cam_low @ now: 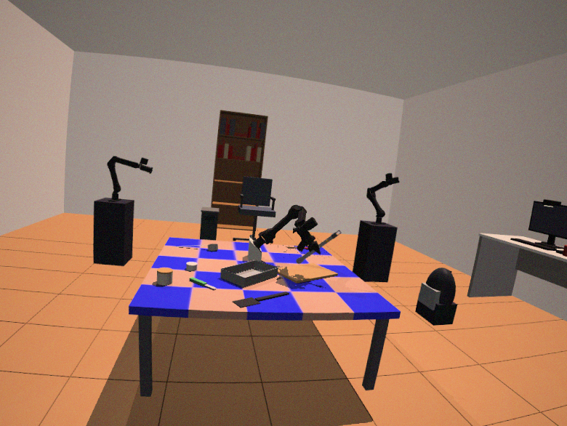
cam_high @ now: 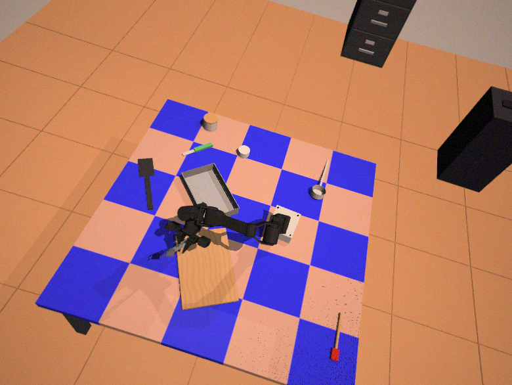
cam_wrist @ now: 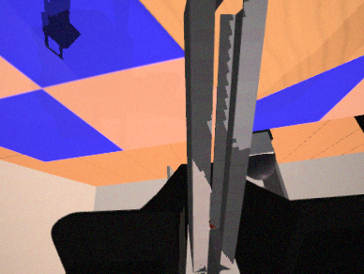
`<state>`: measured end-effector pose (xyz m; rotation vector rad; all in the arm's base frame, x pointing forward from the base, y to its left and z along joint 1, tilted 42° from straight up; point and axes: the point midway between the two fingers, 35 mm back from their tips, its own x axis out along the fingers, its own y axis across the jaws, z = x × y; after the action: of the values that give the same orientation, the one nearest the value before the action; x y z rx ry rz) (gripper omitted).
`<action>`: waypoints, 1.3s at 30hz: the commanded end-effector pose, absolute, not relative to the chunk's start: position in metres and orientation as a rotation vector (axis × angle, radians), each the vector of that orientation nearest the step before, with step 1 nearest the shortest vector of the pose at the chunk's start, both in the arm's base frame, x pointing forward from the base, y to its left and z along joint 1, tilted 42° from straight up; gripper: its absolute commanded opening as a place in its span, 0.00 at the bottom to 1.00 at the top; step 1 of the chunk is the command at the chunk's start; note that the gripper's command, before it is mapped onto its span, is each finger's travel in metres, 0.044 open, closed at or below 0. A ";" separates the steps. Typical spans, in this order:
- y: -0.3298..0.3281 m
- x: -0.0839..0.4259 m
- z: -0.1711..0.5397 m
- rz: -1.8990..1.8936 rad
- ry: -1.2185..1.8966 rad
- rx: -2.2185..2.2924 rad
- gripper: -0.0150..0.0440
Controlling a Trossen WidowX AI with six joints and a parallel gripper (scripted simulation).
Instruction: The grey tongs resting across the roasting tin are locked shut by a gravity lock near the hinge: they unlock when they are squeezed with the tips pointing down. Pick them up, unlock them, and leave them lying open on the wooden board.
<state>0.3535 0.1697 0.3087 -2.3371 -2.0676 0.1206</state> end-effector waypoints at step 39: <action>0.161 0.328 0.298 0.100 -2.129 -2.228 0.00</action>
<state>0.3286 0.1615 0.2978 -2.2338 -2.1272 0.0979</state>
